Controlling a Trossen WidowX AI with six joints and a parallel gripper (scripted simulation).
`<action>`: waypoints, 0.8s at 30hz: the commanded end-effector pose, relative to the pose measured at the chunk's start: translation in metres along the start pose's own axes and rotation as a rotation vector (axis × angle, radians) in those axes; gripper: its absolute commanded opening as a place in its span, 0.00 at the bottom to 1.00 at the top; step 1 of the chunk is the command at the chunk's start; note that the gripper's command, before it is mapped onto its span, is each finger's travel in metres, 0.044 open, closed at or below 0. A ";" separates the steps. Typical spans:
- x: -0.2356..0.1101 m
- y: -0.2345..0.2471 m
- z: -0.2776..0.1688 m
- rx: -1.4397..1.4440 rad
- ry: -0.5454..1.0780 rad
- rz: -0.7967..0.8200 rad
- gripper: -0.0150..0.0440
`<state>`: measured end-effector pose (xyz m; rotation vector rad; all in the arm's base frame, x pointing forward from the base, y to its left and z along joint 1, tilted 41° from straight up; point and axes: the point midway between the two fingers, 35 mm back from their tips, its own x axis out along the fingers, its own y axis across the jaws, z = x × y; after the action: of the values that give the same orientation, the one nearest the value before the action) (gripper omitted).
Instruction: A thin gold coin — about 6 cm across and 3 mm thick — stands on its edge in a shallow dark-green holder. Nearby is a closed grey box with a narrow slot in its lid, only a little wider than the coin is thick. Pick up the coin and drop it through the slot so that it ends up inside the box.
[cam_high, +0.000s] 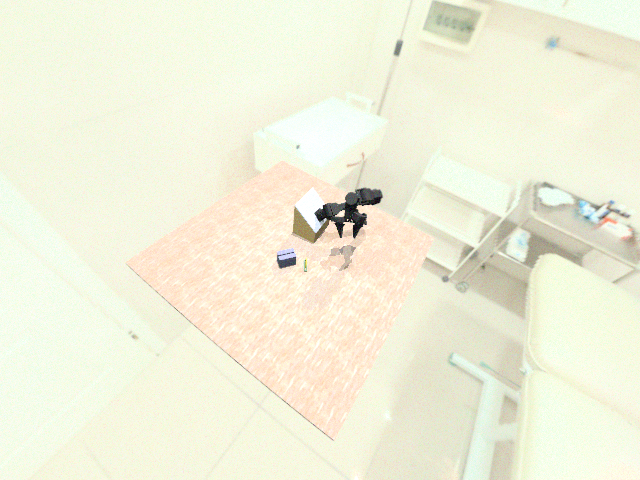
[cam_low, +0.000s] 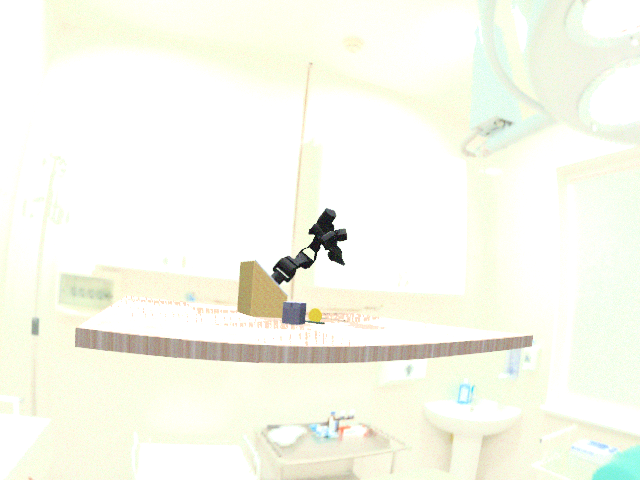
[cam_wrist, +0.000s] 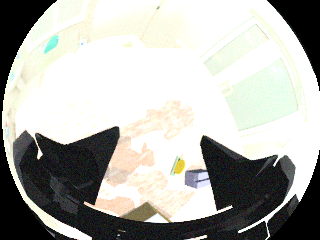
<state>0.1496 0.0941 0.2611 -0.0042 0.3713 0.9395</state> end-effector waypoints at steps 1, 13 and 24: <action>0.001 -0.001 0.000 0.004 0.004 0.001 0.89; 0.049 -0.082 -0.036 0.222 0.335 0.074 0.53; 0.102 -0.139 -0.122 0.389 0.699 0.182 0.53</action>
<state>0.2706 0.0710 0.1183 0.0709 1.1250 0.9960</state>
